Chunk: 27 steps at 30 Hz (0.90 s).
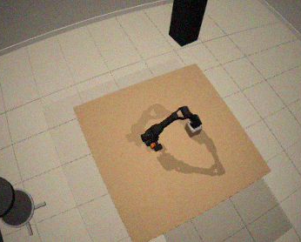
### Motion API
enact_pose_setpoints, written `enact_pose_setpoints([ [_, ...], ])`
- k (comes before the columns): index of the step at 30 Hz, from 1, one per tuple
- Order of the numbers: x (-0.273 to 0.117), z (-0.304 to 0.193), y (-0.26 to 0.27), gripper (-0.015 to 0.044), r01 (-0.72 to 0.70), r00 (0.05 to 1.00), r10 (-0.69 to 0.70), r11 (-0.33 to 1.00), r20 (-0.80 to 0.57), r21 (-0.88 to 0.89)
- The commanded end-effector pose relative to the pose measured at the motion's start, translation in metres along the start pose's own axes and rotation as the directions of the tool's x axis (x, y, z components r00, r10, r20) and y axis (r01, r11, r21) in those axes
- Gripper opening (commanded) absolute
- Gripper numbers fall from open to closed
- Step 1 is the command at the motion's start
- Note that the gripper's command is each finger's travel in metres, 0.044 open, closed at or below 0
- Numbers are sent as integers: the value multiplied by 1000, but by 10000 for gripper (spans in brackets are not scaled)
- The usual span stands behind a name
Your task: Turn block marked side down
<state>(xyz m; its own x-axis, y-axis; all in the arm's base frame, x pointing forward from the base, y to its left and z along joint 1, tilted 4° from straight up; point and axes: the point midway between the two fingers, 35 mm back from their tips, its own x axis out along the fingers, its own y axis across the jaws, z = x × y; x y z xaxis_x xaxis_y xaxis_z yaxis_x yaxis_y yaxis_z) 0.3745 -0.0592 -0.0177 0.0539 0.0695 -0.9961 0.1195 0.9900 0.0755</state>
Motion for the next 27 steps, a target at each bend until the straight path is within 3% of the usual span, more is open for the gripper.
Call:
enact_pose_setpoints([
  [1,11,-3,0,440,2,1000,-2,1000,-10,6],
  [10,23,-4,0,440,2,1000,-2,1000,-11,6],
  [20,23,-4,0,177,2,1000,-2,1000,-11,6],
  [27,23,-4,0,131,2,1000,-2,1000,-11,6],
])
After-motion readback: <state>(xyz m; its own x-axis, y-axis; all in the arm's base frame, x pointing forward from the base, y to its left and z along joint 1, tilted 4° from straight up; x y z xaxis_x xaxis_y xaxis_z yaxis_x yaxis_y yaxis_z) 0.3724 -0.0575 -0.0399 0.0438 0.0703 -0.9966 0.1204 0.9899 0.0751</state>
